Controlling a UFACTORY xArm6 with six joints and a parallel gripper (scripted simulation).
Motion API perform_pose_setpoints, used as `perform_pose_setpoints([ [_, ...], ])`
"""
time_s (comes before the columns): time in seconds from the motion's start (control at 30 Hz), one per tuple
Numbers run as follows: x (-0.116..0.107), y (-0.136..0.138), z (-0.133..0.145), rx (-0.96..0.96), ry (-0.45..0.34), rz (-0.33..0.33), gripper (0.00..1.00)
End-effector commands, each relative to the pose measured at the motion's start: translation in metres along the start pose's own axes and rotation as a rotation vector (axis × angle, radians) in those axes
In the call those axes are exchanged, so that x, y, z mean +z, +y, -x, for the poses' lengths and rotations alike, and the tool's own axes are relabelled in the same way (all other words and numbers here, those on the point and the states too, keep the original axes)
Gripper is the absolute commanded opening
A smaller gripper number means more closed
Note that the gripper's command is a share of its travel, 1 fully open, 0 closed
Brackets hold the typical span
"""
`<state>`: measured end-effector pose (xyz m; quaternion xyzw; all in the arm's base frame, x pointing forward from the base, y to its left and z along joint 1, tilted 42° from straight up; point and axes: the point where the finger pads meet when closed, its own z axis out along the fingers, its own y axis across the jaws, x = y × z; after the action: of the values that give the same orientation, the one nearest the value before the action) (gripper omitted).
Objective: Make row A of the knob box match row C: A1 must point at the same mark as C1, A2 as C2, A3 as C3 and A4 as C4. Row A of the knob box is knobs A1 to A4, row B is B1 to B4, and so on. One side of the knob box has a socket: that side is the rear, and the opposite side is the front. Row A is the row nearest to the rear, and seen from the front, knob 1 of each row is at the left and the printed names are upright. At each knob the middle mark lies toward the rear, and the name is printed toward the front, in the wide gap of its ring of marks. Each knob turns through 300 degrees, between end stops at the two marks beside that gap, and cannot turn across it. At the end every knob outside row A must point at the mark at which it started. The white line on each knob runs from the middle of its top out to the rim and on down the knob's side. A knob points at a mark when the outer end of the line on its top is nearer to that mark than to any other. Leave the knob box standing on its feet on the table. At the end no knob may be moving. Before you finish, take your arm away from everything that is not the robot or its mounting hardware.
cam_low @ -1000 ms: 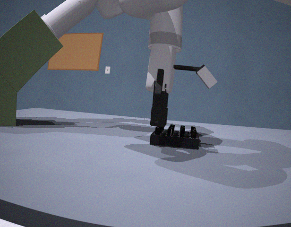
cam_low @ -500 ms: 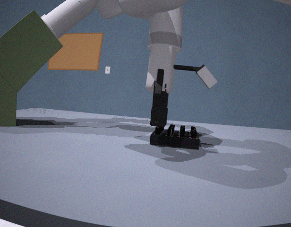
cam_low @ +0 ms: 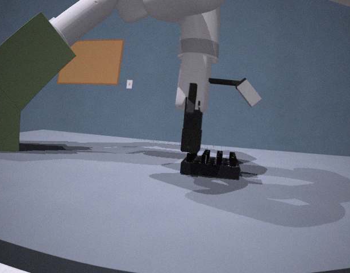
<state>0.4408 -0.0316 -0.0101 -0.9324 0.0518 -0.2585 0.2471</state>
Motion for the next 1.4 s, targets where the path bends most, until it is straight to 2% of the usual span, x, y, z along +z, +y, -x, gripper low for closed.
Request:
perform_pose_setpoints([
  [0.0,0.000,0.000,-0.001,0.000,0.002,0.001,0.19],
  [0.67,0.011,0.000,-0.001,0.000,0.002,0.001,0.19],
  [1.37,0.011,0.000,-0.001,0.000,0.002,0.001,0.19],
])
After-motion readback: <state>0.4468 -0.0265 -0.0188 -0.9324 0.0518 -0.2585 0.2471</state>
